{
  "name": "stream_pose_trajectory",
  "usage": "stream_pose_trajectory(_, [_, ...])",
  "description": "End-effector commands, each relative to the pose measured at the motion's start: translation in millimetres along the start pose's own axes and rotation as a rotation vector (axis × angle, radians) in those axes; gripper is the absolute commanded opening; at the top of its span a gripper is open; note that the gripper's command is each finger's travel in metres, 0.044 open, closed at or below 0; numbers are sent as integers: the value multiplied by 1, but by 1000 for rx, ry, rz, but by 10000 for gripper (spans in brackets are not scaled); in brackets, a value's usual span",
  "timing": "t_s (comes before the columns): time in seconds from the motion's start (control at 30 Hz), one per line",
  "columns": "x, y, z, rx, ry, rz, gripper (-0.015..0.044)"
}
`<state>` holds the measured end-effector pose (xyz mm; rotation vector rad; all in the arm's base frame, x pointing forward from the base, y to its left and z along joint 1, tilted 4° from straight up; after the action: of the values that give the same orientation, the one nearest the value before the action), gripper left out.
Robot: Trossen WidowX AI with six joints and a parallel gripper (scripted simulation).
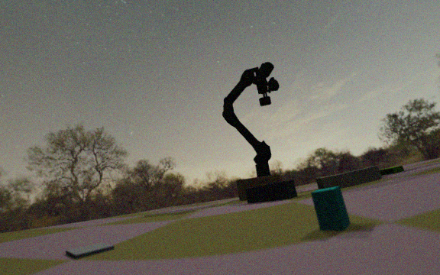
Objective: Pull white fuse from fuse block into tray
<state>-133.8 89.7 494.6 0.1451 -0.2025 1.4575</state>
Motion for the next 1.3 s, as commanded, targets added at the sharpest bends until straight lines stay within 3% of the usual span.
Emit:
stream_pose_trajectory(0.0, [1,0,-1,-3,-3,-4,374])
stream_pose_trajectory(0.4, [111,-49,-88,-382,-340,-318,68])
stream_pose_trajectory(0.6, [158,-114,-152,-702,-561,-384,68])
stream_pose_trajectory(0.8, [174,-190,-212,-1014,-710,-324,68])
stream_pose_trajectory(1.03, [158,-274,-274,-1307,-801,-131,68])
stream_pose_trajectory(1.27, [111,-351,-330,-1494,-830,171,68])
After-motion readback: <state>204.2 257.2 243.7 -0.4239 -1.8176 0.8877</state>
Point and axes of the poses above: the point midway between the two fingers, 35 mm back from their tips, its own y axis out along the fingers, its own z axis across the jaws, x = y × z, the point moved 1 cm from there along -y, back along the fingers, and after that the axes turned 15 degrees about -y, right-handed, at the moved point
